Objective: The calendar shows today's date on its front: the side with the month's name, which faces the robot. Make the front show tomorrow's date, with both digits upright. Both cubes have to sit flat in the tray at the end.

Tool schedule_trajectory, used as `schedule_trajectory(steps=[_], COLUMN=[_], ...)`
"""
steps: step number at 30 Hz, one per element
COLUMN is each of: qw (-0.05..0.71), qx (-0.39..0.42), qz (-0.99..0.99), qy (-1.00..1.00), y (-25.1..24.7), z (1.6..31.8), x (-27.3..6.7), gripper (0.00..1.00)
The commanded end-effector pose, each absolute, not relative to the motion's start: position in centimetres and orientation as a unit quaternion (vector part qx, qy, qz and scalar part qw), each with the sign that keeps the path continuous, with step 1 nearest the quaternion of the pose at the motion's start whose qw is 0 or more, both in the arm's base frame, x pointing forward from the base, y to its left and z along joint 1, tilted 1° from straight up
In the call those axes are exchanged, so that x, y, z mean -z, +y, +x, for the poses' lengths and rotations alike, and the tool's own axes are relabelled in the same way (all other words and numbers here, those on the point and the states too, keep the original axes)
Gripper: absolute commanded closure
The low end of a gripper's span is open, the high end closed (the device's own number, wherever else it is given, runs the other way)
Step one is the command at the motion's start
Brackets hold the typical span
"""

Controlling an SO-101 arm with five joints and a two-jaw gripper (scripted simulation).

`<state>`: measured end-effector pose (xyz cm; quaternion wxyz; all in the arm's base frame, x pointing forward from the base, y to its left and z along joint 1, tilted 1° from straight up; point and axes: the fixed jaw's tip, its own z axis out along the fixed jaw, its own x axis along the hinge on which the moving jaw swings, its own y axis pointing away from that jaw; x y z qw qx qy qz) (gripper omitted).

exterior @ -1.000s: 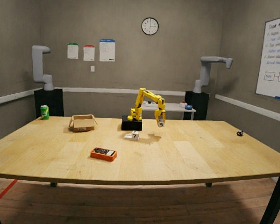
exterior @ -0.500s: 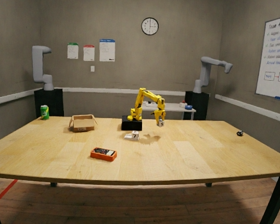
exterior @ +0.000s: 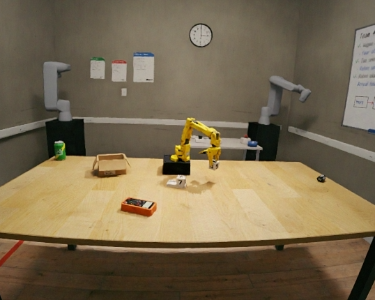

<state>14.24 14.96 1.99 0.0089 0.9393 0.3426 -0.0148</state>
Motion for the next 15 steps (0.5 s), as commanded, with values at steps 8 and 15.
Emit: schedule_trajectory(steps=[8, 15], qw=[0.004, 0.004], qx=[0.009, 0.009], qz=[0.918, 0.912], qy=[0.397, 0.409], y=[14.83, 14.84], z=[14.48, 14.50], x=[-2.21, -2.21], gripper=[1.00, 1.00])
